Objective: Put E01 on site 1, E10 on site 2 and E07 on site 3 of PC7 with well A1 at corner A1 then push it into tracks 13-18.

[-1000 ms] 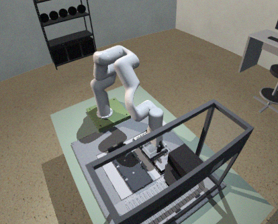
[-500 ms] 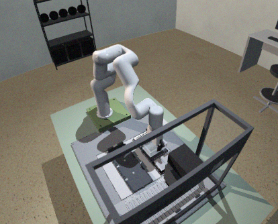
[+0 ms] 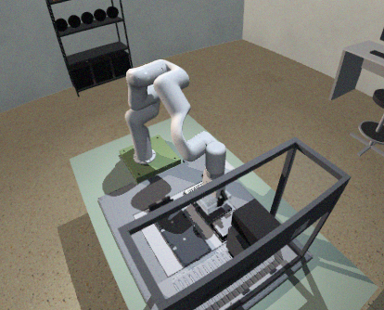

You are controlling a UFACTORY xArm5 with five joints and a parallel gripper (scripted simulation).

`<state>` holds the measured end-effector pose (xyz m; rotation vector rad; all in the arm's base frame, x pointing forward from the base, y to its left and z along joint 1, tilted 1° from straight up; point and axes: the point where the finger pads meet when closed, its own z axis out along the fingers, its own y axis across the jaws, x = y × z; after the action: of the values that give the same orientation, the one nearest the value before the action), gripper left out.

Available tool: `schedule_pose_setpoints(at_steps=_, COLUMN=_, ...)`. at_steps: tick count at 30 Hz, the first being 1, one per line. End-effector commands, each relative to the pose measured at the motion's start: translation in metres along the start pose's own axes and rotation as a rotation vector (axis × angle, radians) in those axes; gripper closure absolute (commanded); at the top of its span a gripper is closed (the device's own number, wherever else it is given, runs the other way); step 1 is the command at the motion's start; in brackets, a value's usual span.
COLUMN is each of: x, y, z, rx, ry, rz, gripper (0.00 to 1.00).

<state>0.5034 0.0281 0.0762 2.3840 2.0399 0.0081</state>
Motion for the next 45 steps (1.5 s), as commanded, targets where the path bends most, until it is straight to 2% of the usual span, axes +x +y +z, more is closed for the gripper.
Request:
schedule_pose_setpoints(at_steps=1, x=0.000, y=0.001, z=-0.009, rx=0.000, ry=0.020, rz=0.000, gripper=1.00)
schedule_pose_setpoints(at_steps=45, x=-0.001, y=0.001, z=-0.072, rx=0.000, ry=0.020, rz=0.000, gripper=1.00)
